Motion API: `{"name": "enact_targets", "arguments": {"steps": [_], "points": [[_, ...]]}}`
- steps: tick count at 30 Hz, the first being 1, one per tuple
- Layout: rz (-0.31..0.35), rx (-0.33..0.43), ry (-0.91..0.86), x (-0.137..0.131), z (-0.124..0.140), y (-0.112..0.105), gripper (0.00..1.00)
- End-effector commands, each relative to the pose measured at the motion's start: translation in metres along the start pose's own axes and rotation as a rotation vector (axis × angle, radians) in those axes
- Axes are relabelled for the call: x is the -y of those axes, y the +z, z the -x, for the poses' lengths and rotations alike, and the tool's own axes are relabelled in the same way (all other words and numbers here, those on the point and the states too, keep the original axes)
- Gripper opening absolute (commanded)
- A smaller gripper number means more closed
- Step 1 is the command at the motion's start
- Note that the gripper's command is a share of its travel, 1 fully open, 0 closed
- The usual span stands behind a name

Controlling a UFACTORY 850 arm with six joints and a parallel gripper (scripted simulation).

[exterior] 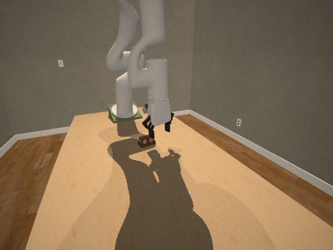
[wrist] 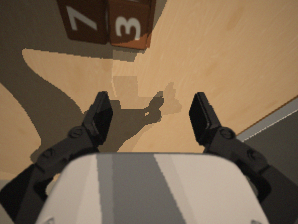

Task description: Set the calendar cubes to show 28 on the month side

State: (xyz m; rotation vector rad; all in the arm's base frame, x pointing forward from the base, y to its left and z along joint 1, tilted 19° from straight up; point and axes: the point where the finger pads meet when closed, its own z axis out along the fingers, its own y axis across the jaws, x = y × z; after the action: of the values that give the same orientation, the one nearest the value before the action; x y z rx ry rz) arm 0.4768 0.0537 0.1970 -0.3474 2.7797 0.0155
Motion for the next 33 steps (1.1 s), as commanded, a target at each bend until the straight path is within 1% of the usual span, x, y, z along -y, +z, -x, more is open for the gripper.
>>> {"name": "enact_targets", "arguments": {"steps": [1,6,13,18,25,27,32,33], "points": [[-0.036,-0.011,0.028,-0.005,0.003,0.0,1.0],[-0.036,-0.01,0.056,-0.005,0.003,0.0,1.0],[-0.037,-0.006,0.269,-0.009,0.005,0.001,1.0],[-0.037,-0.006,0.29,-0.017,0.008,0.002,1.0],[-0.037,-0.006,0.305,-0.018,0.009,0.002,1.0],[-0.037,-0.005,0.346,-0.018,0.009,0.002,1.0],[-0.038,-0.002,0.513,-0.021,0.01,0.003,1.0],[-0.038,-0.002,0.518,-0.021,0.01,0.003,1.0]]}}
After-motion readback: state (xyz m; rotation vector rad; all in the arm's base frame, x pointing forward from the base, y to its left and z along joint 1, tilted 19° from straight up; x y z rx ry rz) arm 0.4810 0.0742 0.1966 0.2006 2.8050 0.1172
